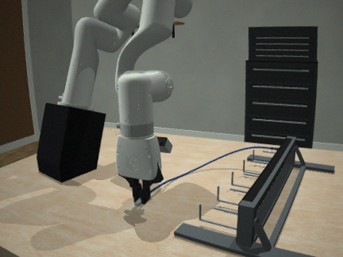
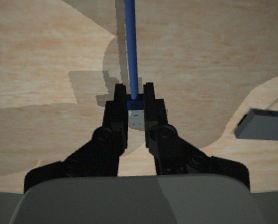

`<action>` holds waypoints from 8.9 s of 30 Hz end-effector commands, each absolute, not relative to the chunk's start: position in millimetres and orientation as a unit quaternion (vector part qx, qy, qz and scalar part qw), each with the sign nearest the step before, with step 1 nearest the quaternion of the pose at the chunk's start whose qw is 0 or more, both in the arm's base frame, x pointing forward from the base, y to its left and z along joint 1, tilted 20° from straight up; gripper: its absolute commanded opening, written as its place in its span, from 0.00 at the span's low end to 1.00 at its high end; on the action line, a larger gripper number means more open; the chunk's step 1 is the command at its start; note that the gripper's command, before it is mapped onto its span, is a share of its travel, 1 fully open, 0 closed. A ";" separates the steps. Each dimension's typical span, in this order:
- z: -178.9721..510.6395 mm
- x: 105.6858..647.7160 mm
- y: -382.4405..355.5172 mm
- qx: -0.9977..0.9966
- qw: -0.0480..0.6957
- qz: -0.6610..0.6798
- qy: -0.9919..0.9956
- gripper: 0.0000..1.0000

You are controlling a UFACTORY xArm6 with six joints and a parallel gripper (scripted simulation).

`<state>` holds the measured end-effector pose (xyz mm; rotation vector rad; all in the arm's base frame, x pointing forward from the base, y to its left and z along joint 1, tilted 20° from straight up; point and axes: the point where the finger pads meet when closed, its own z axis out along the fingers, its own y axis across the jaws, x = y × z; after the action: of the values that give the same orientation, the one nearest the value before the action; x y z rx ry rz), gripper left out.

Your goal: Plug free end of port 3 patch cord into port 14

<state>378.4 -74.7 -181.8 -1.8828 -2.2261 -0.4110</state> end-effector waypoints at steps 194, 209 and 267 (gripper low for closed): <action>-65.6 572.9 78.7 0.001 -0.013 -0.169 -0.986 0.00; -65.4 577.4 78.7 0.001 -0.013 -0.169 -0.986 0.00; -64.3 600.9 78.7 0.001 -0.013 -0.169 -0.986 0.00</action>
<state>598.8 79.2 -66.4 0.0041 -3.1179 -0.5340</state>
